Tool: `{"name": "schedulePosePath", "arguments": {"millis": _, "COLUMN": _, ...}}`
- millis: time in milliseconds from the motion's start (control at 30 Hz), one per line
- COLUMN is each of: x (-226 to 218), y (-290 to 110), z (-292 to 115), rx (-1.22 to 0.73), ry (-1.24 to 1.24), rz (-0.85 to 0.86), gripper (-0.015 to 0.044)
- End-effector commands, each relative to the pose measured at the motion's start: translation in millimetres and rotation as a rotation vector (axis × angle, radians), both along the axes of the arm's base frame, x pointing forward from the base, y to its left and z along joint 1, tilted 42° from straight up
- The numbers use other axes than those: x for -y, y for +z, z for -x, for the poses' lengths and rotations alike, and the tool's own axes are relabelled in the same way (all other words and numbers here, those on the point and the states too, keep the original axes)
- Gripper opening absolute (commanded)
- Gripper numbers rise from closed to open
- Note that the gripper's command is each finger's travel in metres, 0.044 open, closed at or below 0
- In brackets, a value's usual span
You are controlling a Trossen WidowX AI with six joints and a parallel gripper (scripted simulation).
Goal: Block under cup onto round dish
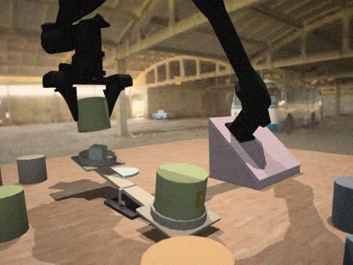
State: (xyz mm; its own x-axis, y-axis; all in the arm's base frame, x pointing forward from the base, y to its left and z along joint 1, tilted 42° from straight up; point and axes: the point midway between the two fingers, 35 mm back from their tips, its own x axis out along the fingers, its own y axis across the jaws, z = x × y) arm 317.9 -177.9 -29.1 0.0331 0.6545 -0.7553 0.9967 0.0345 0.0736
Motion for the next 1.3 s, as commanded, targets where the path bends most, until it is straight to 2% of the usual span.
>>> {"name": "schedulePosePath", "arguments": {"millis": 0, "x": 7.0, "y": 6.4, "z": -0.2, "rx": 0.008, "ry": 0.001, "rz": 0.010, "gripper": 0.0000}}
{"name": "schedulePosePath", "arguments": {"millis": 1267, "x": 6.7, "y": 9.5, "z": 2.2, "rx": 0.000, "ry": 0.000, "rz": -0.001, "gripper": 0.0000}}
